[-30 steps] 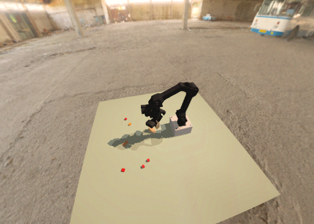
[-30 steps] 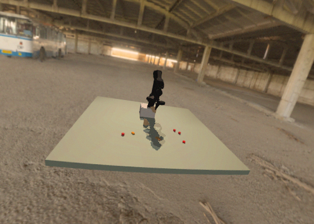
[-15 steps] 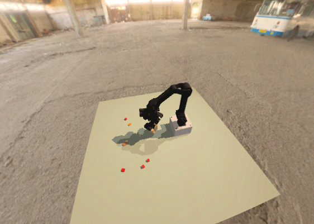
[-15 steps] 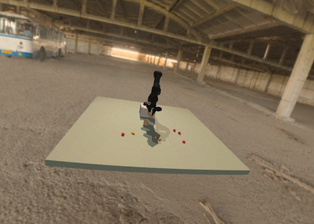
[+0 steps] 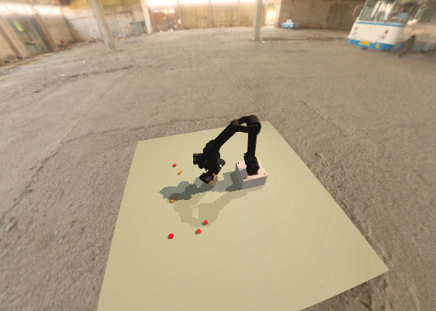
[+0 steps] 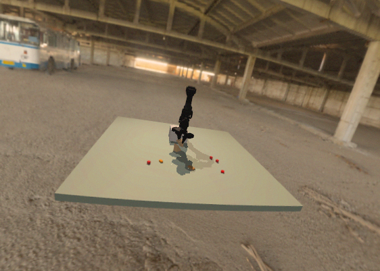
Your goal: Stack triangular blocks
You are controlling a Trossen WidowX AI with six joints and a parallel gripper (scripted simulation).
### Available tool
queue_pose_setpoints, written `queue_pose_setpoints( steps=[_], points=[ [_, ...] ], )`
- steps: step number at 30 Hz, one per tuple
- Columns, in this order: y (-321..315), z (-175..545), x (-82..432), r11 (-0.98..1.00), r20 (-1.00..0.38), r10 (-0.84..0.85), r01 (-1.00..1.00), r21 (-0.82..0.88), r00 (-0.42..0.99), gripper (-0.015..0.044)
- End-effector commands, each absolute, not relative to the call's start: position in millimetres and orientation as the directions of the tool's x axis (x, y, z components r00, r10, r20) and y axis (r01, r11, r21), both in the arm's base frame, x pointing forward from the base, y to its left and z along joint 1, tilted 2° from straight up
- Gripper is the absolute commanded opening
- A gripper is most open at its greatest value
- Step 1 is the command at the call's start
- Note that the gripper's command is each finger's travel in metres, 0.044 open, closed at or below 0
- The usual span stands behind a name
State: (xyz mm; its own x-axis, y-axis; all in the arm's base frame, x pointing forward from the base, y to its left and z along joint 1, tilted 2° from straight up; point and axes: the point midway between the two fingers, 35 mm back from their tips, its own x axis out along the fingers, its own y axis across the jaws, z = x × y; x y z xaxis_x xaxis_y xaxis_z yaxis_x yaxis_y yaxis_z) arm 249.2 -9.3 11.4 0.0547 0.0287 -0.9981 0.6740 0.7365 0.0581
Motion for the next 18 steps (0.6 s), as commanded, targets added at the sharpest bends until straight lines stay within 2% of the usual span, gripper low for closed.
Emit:
queue_pose_setpoints(
  steps=[1, 18],
  points=[
    [-9.0, 7.2, 247.8, 0.739, -0.998, 0.034, 0.671, 0.056, 0.046, 0.0000],
    [-8.4, 5.3, 247.3, 0.739, -0.999, 0.036, 0.672, 0.054, 0.040, 0.0000]
  ],
)
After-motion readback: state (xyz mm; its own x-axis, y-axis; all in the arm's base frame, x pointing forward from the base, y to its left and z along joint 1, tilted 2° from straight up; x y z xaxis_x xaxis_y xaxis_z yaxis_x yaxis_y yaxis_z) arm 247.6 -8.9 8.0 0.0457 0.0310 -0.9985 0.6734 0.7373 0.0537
